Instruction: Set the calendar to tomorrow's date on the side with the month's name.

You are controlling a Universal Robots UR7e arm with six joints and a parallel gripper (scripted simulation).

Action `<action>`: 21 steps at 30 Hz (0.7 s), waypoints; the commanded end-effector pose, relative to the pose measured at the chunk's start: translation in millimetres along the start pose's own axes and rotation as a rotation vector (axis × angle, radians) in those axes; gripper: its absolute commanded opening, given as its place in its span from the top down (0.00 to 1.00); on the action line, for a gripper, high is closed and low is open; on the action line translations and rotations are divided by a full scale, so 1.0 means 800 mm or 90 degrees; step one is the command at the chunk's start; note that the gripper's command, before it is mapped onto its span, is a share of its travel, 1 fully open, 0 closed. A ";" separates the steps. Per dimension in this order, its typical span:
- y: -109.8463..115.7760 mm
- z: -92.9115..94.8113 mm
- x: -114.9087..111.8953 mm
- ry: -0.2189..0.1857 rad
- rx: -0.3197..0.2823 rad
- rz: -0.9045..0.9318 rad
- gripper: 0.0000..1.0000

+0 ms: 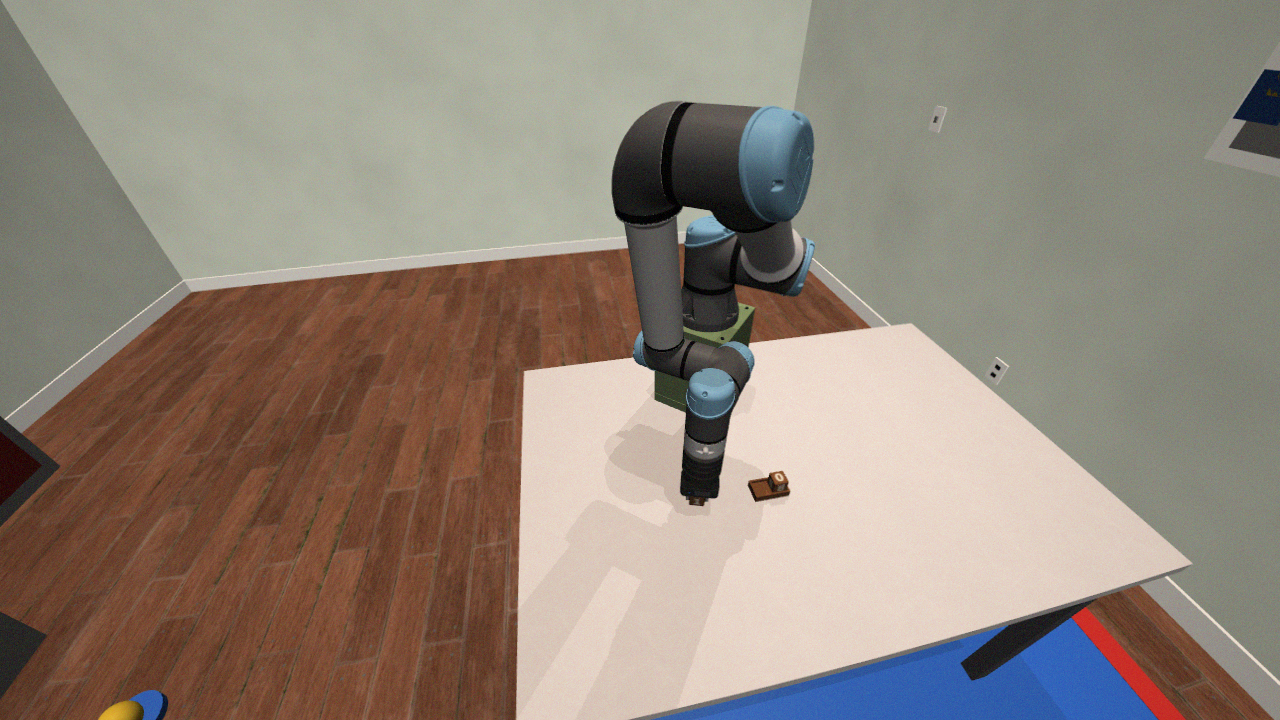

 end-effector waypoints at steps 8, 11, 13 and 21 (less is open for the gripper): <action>0.003 0.000 -0.002 0.000 -0.002 0.001 0.40; 0.003 0.000 -0.002 0.000 -0.002 0.001 0.34; 0.003 0.000 -0.002 0.000 -0.002 0.001 0.28; 0.003 0.000 -0.002 0.000 -0.002 0.001 0.16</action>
Point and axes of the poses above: the point where the finger pads meet when closed, its own z axis out along the fingers, its own x axis across the jaws, y = z × x, the point moved 10 cm from there along -z, back along the fingers, and after that the axes turned 5 degrees about z, right-handed, at the moved point
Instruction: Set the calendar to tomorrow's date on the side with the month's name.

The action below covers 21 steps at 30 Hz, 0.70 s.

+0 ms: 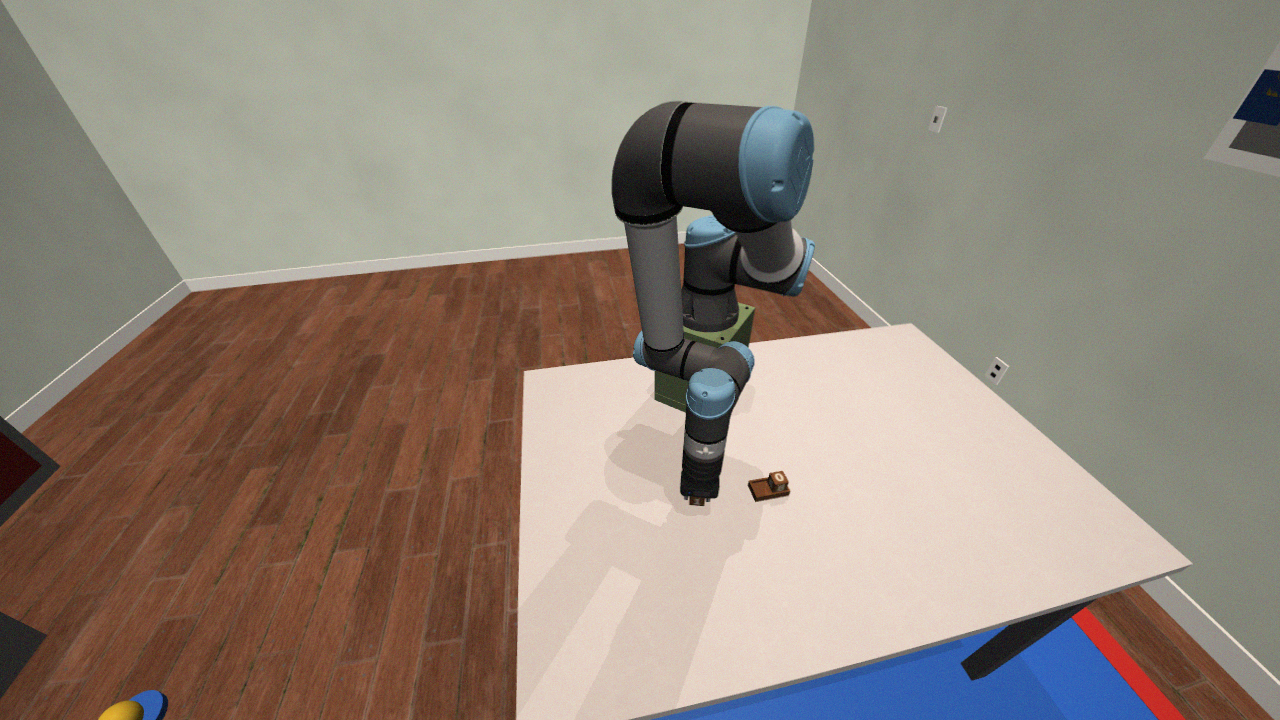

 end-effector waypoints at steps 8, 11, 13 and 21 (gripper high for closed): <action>0.003 0.000 -0.002 0.000 -0.002 0.001 0.10; 0.003 0.000 -0.002 0.000 -0.002 0.001 0.10; 0.003 0.000 -0.002 0.000 -0.002 0.001 0.10; 0.000 -0.005 -0.001 0.000 -0.001 0.001 0.10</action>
Point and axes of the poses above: the point where the finger pads meet when closed, its own z axis out along the fingers, its own x axis across the jaws, y = z × x, the point moved 10 cm from there along -z, back along the fingers, and after that the axes turned 5 degrees about z, right-handed, at the moved point
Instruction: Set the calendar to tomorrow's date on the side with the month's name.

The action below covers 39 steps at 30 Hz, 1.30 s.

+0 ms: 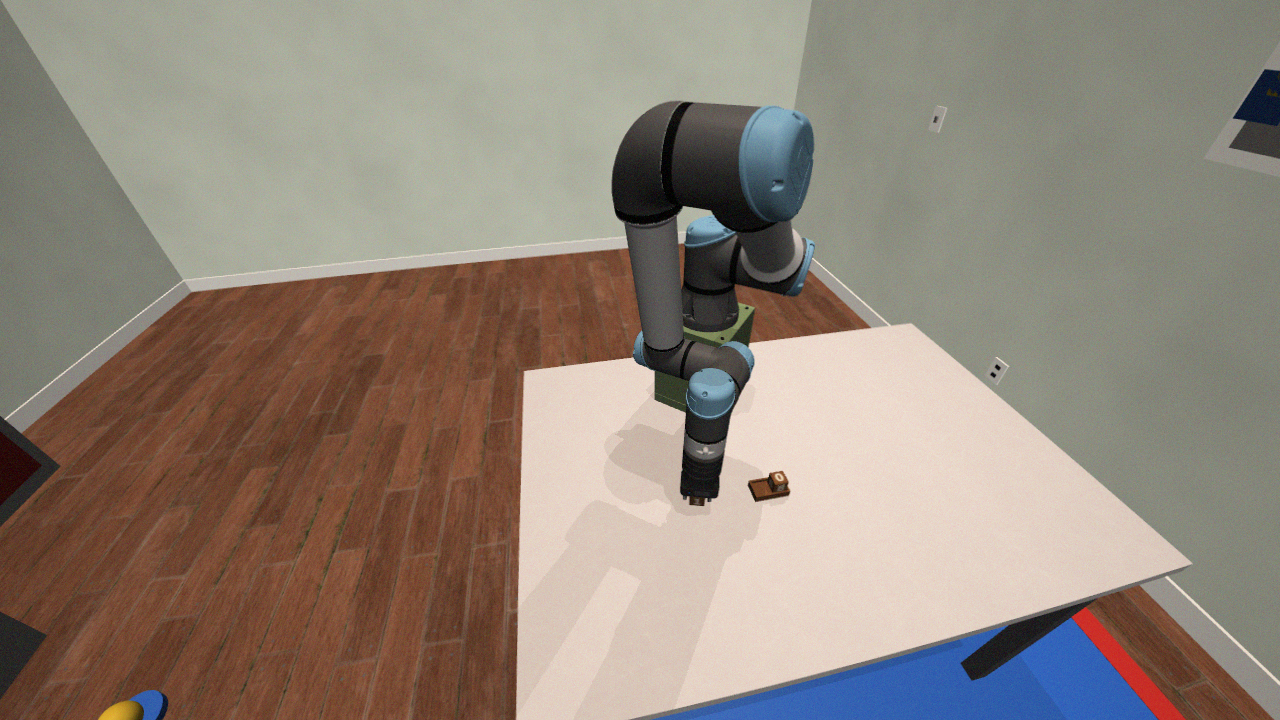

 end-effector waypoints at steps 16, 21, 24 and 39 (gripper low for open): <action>0.000 -0.054 -0.001 0.000 -0.001 0.001 0.10; 0.000 -0.076 -0.001 0.000 -0.001 0.001 0.10; 0.000 -0.088 -0.001 0.000 -0.001 0.001 0.10; 0.000 -0.112 -0.001 0.000 -0.002 0.001 0.10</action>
Point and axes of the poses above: the point where the finger pads meet when closed, its own z axis out along the fingers, its own x axis across the jaws, y = z × x, the point moved 10 cm from there along -z, back along the fingers, and after that the axes turned 5 degrees about z, right-handed, at the moved point
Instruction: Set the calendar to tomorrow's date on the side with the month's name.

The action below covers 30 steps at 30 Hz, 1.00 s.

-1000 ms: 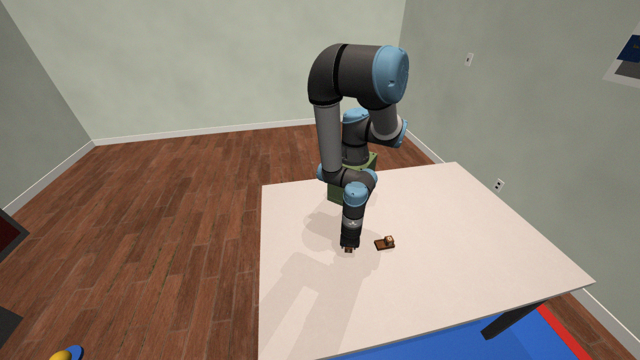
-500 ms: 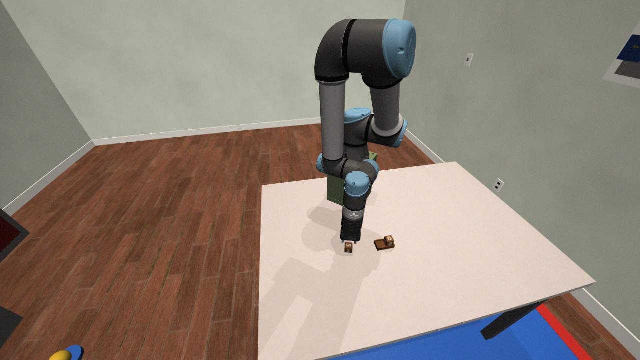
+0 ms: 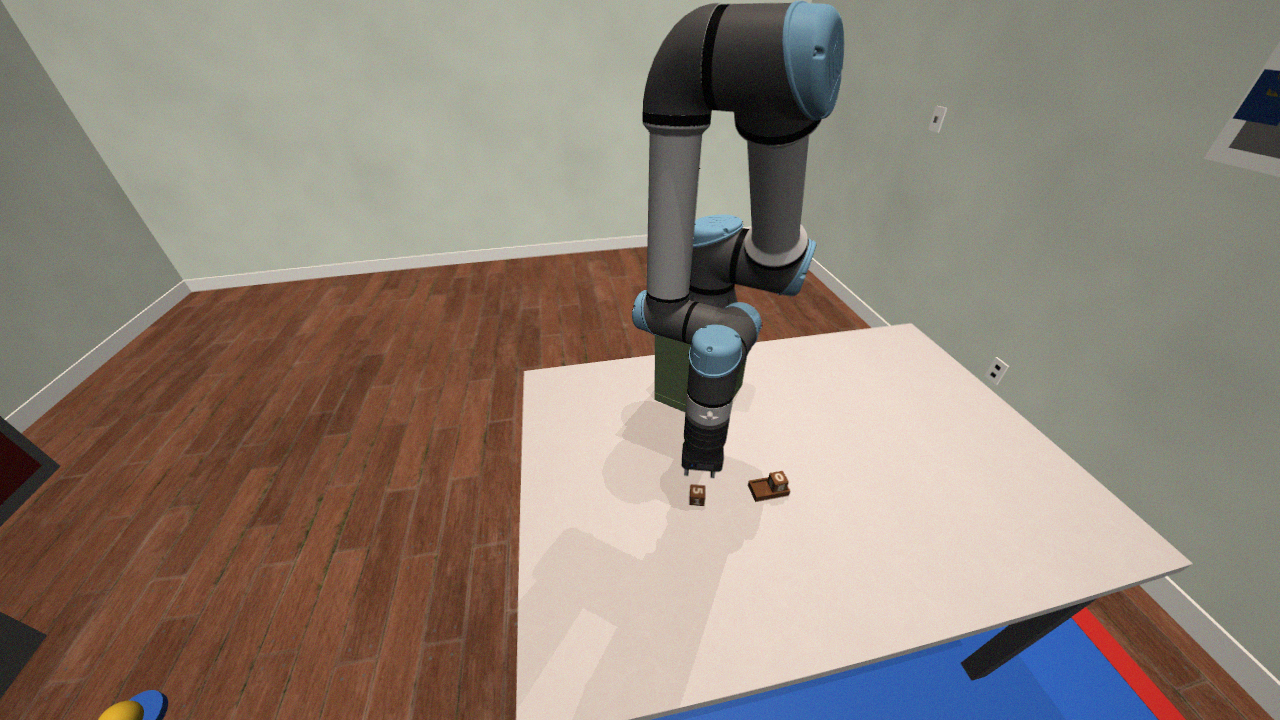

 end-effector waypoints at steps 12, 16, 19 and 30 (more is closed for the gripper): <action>-0.002 -0.005 0.000 0.002 0.006 0.001 0.00; -0.002 -0.005 0.000 0.002 0.005 0.001 0.00; -0.002 -0.005 0.000 0.002 0.005 0.001 0.00; -0.003 -0.005 0.000 0.002 0.006 0.006 0.00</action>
Point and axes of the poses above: the point where the finger pads meet when closed, its own z axis out along the fingers, its own x axis across the jaws, y = z × x, the point moved 10 cm from there along -z, back along the fingers, and after that the axes turned 5 degrees about z, right-handed, at the moved point
